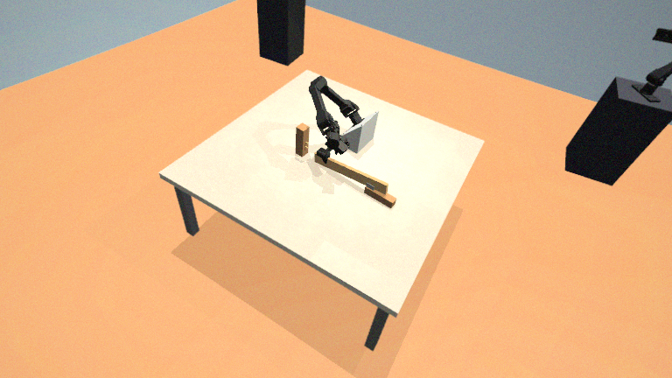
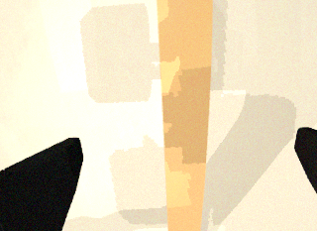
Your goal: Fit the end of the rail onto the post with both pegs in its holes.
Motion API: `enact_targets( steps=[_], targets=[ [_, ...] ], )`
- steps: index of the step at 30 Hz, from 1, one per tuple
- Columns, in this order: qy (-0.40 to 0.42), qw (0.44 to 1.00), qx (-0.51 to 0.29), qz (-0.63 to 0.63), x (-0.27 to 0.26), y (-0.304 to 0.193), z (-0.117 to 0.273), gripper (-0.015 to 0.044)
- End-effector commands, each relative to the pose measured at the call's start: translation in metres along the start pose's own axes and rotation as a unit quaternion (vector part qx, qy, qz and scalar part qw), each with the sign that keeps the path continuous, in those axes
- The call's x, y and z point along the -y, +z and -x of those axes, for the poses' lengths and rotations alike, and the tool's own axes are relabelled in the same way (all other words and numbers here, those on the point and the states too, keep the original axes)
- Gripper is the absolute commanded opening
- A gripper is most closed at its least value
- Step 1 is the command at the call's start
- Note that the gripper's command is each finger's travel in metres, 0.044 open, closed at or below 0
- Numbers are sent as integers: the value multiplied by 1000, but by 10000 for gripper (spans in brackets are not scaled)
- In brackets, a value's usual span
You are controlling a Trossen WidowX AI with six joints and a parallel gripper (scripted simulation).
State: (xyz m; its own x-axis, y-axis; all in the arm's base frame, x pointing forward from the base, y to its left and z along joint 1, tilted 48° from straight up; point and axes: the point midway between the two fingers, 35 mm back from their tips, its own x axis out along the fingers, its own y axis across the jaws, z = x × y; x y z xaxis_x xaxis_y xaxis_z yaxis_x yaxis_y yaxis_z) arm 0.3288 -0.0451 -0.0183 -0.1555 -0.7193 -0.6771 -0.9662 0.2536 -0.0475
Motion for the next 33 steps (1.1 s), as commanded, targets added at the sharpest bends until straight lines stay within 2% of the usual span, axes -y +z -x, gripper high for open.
enact_targets(
  steps=[1, 32, 33],
  targets=[
    [-1, 1000, -3, 3, 0, -1, -7, 440],
    [0, 1000, -5, 3, -2, -2, -54, 440],
    [0, 1000, -5, 3, -2, -2, -54, 414]
  ],
)
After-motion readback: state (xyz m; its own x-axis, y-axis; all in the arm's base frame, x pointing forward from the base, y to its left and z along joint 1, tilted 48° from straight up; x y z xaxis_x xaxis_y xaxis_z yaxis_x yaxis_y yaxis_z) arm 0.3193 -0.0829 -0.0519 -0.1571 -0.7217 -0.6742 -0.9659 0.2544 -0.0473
